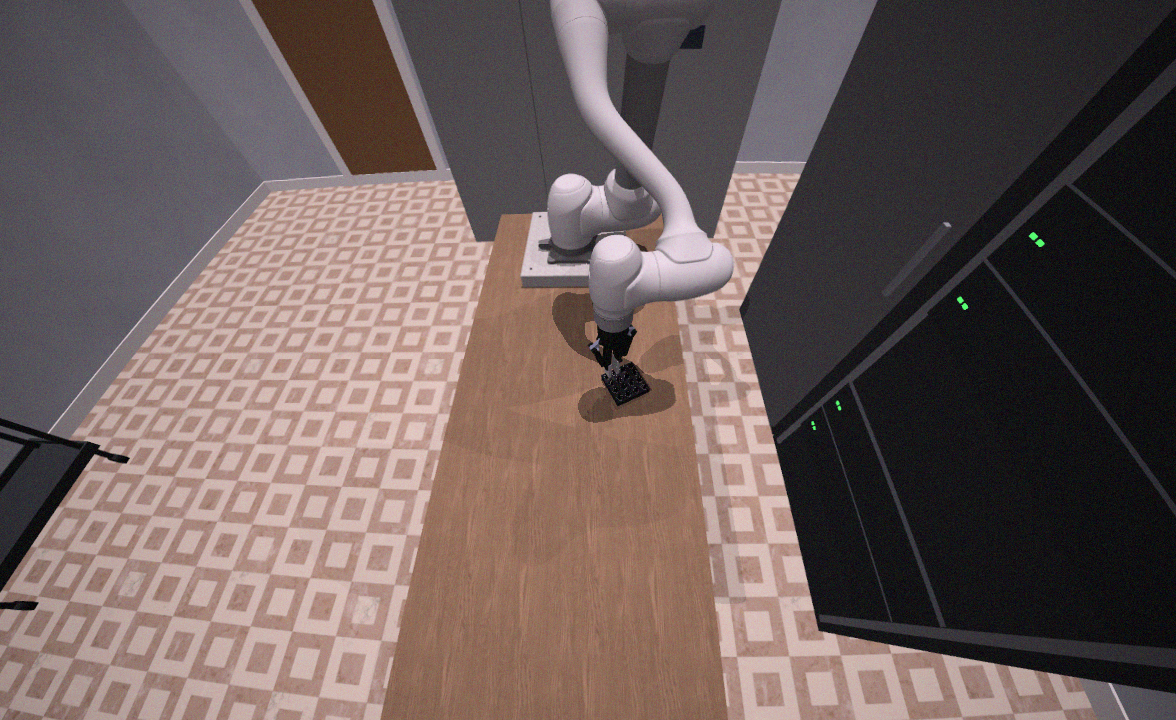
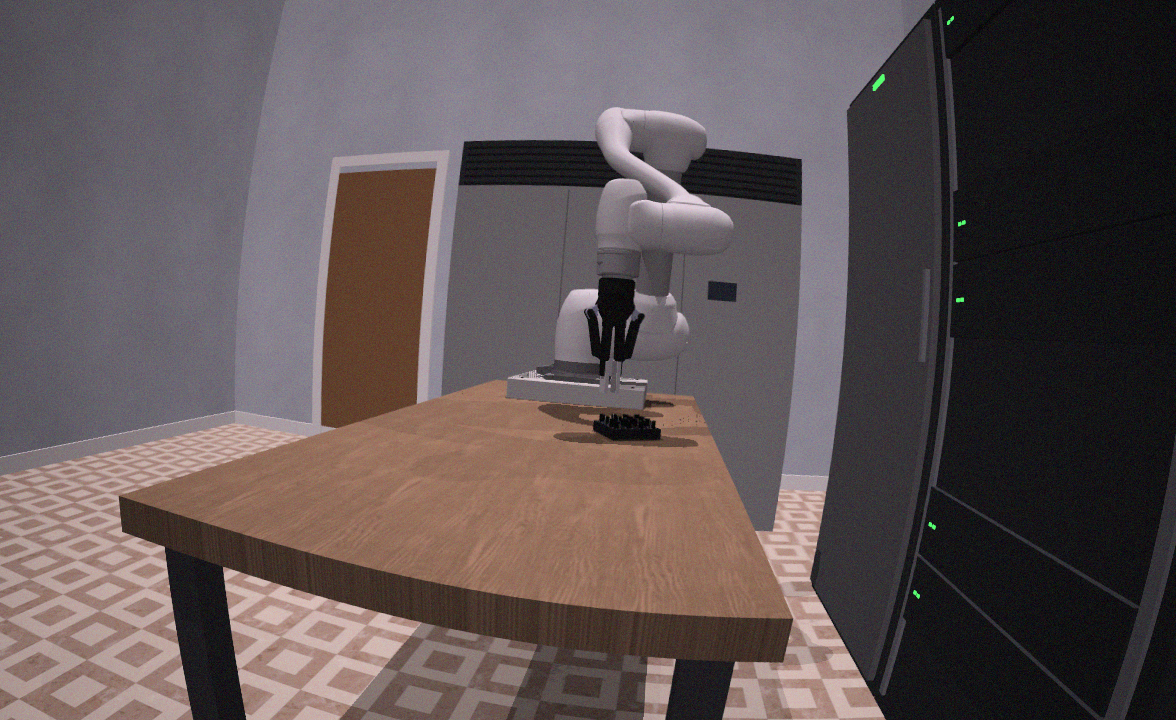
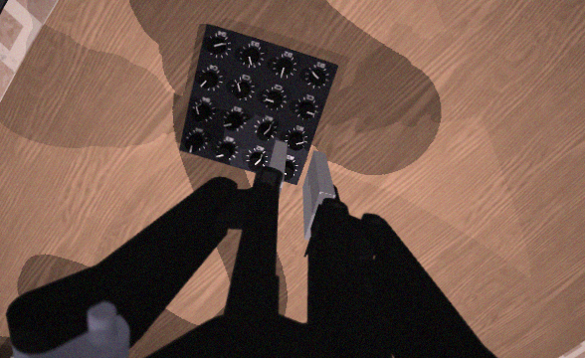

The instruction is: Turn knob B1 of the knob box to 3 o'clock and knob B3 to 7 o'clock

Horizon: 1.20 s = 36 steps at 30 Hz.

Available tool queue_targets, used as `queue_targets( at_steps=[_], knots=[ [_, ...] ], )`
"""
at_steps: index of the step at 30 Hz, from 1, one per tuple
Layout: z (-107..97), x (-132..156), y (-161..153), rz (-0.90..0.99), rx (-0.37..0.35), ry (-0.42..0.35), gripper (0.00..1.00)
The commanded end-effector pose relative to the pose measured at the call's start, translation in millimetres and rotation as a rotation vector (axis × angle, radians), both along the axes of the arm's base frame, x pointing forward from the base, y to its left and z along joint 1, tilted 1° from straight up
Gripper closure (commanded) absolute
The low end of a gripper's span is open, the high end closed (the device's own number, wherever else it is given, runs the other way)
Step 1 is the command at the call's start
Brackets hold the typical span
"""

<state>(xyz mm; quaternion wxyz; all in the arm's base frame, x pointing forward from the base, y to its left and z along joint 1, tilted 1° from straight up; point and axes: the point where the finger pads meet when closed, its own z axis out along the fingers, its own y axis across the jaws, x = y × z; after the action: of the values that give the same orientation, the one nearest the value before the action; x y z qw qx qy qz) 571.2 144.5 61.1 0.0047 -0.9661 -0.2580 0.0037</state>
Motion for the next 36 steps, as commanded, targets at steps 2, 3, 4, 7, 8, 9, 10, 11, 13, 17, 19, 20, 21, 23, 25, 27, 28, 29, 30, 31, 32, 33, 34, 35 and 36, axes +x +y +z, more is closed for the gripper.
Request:
queue_targets(
  at_steps=[2, 3, 4, 7, 8, 9, 10, 11, 13, 17, 19, 20, 21, 23, 25, 27, 28, 29, 30, 31, 32, 33, 34, 35, 36],
  knots=[
    [0, 0, 0, 0.000, 0.000, 0.000, 0.88],
    [0, 0, 0, 0.000, 0.000, 0.000, 0.88],
    [0, 0, 0, 0.000, 0.000, 0.000, 0.88],
    [0, 0, 0, 0.000, 0.000, 0.000, 0.88],
    [0, 0, 0, 0.000, 0.000, 0.000, 0.88],
    [0, 0, 0, 0.000, 0.000, 0.000, 0.88],
    [0, 0, 0, 0.000, 0.000, 0.000, 0.88],
    [0, 0, 0, 0.000, 0.000, 0.000, 0.88],
    [0, 0, 0, 0.000, 0.000, 0.000, 0.88],
    [0, 0, 0, 0.000, 0.000, 0.000, 0.88],
    [0, 0, 0, 0.000, 0.000, 0.000, 0.88],
    [-1, 0, 0, 0.000, 0.000, 0.000, 0.88],
    [-1, 0, 0, 0.000, 0.000, 0.000, 0.88],
    [-2, 0, 0, 0.000, 0.000, 0.000, 0.88],
    [-3, 0, 0, 0.000, 0.000, 0.000, 0.88],
    [-4, 0, 0, 0.000, 0.000, 0.000, 0.88],
    [-4, 0, 0, 0.000, 0.000, 0.000, 0.88],
    [-4, 0, 0, 0.000, 0.000, 0.000, 0.88],
    [-5, 0, 0, 0.000, 0.001, 0.000, 0.88],
    [-5, 0, 0, 0.000, 0.001, 0.000, 0.88],
    [-6, 0, 0, 0.000, 0.001, 0.000, 0.88],
    [-7, 0, 0, 0.000, 0.001, 0.000, 0.88],
    [-8, 0, 0, 0.000, 0.001, 0.000, 0.88],
    [-9, 0, 0, 0.000, 0.001, 0.000, 0.88],
    [-11, 0, 0, 0.000, 0.001, 0.000, 0.88]
  ],
)
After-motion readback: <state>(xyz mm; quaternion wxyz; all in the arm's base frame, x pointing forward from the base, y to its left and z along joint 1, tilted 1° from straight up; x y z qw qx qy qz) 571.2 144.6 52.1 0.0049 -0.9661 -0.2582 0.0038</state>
